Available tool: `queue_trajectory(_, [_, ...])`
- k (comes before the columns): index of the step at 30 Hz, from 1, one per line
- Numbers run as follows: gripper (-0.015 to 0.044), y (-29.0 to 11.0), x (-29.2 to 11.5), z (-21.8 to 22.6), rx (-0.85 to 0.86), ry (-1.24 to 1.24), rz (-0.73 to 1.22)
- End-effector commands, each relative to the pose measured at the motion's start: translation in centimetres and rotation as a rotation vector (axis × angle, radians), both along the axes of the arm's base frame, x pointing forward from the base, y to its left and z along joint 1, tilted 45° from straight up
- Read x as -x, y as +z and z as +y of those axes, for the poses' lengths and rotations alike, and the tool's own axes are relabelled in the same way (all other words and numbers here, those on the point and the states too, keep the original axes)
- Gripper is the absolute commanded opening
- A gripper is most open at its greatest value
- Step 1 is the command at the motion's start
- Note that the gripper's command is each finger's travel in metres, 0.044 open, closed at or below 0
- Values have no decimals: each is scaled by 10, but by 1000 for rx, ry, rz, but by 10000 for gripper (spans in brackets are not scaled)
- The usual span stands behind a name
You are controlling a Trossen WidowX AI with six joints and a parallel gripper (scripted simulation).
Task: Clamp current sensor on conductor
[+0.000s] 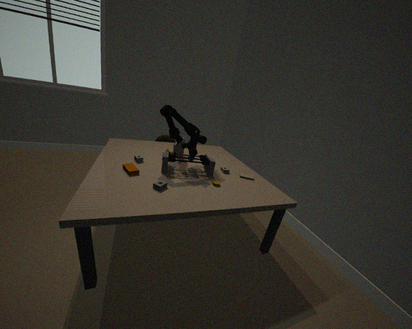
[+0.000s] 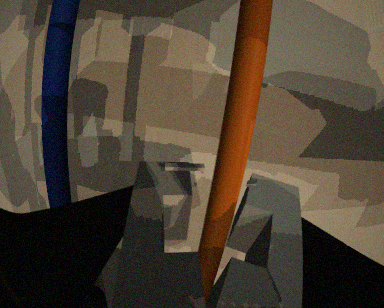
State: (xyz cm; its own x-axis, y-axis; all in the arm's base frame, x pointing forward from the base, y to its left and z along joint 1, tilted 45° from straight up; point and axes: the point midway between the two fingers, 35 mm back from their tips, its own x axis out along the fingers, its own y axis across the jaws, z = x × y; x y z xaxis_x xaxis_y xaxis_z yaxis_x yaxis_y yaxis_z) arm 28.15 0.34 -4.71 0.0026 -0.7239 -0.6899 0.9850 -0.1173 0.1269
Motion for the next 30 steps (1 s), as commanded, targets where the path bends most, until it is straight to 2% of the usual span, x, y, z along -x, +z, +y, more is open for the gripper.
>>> queue_trajectory(1, [0, -2, -2, 13, -33, 16, -6])
queue_trajectory(3, [0, 0, 0, 0, 0, 0, 0])
queue_trajectory(30, [0, 0, 0, 0, 0, 0, 0])
